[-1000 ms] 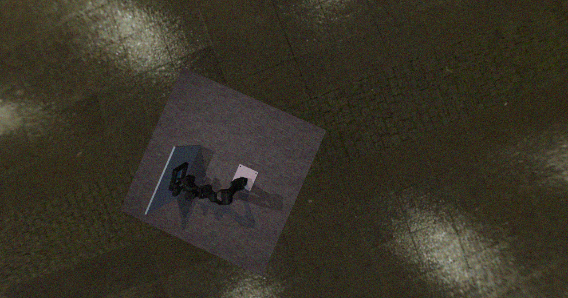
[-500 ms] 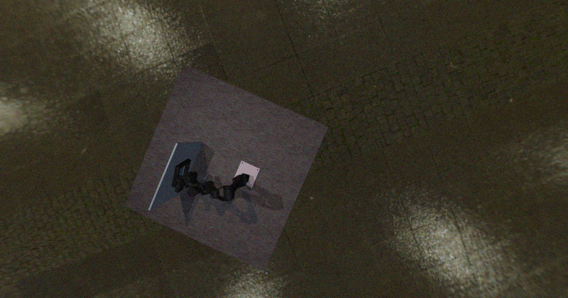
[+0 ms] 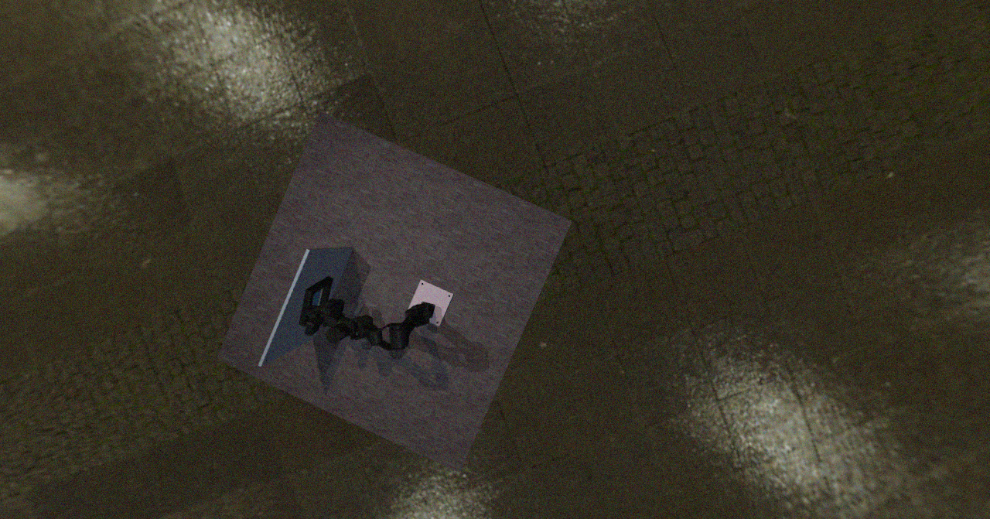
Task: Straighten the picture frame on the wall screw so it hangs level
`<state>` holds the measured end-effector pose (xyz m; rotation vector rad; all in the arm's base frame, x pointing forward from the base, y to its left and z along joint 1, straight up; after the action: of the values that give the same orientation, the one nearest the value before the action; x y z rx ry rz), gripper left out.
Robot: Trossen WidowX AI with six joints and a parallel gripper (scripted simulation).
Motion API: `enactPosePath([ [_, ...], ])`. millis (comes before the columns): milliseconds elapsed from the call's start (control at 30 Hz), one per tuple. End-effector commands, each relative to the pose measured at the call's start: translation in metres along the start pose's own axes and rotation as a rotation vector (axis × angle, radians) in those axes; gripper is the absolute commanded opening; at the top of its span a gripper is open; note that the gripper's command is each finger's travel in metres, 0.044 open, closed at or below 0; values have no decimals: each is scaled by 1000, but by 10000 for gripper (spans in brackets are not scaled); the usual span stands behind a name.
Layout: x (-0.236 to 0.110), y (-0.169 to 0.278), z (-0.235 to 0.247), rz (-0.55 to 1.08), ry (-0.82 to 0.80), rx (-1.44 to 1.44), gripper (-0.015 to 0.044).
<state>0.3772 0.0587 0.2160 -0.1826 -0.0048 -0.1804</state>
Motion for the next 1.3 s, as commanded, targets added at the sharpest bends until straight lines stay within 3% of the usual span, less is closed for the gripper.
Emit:
enactPosePath([
  [0, 0, 0, 2, 3, -4, 6, 0],
  [1267, 0, 1, 11, 3, -4, 6, 0],
])
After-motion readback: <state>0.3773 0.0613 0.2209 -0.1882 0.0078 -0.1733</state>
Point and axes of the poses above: the point midway between the two fingers, 35 mm back from their tips, its own x axis out along the fingers, its own z axis across the jaws, y = z × x, the point moved 2 cm from there along -x, back along the fingers, and after that the axes turned 6 degrees about x, right-handed, at the moved point
